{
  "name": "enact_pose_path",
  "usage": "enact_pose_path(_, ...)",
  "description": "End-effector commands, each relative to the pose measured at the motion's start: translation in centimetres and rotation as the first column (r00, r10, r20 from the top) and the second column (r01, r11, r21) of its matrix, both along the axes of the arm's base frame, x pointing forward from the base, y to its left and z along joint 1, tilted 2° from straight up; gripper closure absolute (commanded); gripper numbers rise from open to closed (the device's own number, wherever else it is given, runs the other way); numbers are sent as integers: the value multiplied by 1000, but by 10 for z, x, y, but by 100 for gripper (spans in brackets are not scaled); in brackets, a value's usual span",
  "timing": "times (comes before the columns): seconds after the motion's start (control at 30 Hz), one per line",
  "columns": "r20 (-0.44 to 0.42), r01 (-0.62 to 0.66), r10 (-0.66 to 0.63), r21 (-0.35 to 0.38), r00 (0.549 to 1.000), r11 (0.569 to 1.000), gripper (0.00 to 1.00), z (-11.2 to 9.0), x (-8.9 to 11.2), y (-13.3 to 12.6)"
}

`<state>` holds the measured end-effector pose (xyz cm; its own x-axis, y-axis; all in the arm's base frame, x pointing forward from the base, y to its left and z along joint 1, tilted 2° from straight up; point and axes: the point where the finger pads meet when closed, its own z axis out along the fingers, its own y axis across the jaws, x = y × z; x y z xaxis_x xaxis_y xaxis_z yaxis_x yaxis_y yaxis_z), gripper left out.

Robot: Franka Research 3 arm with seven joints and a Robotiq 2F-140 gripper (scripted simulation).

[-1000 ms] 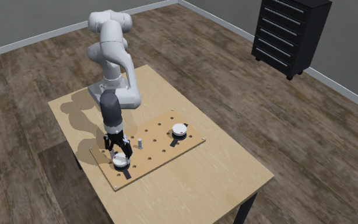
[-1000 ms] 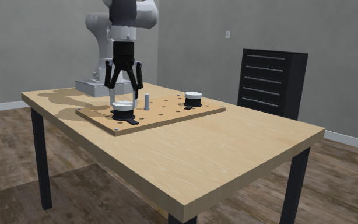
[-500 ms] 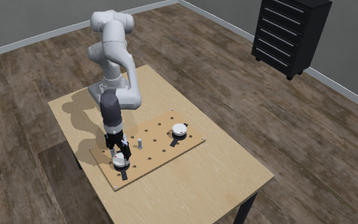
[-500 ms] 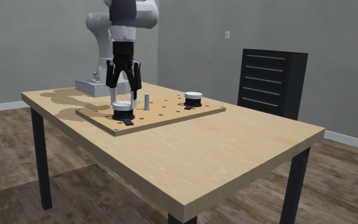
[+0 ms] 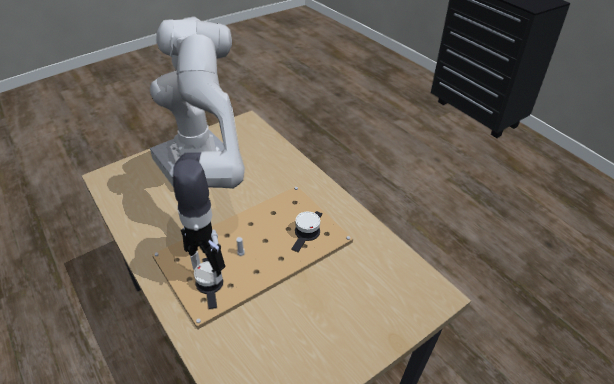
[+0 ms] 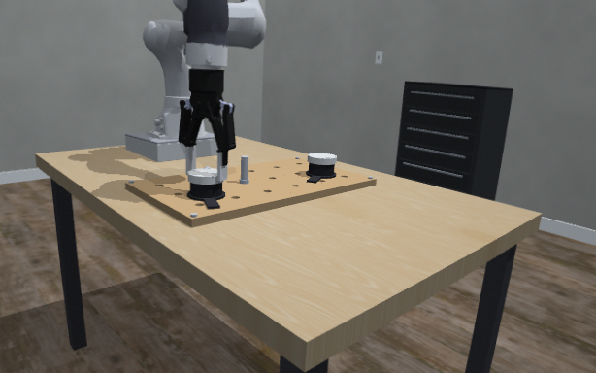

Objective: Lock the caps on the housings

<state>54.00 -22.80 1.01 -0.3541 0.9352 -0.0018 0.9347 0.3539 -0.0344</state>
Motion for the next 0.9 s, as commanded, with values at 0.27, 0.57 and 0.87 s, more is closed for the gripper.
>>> enact_pose_path(0.27,-4,25,-25,3,1000,1000,90,-2,-4,10)
enact_pose_path(0.57,-4,25,-25,3,1000,1000,90,-2,-9,23)
enact_pose_path(0.87,-4,25,-25,3,1000,1000,90,-2,-13,35)
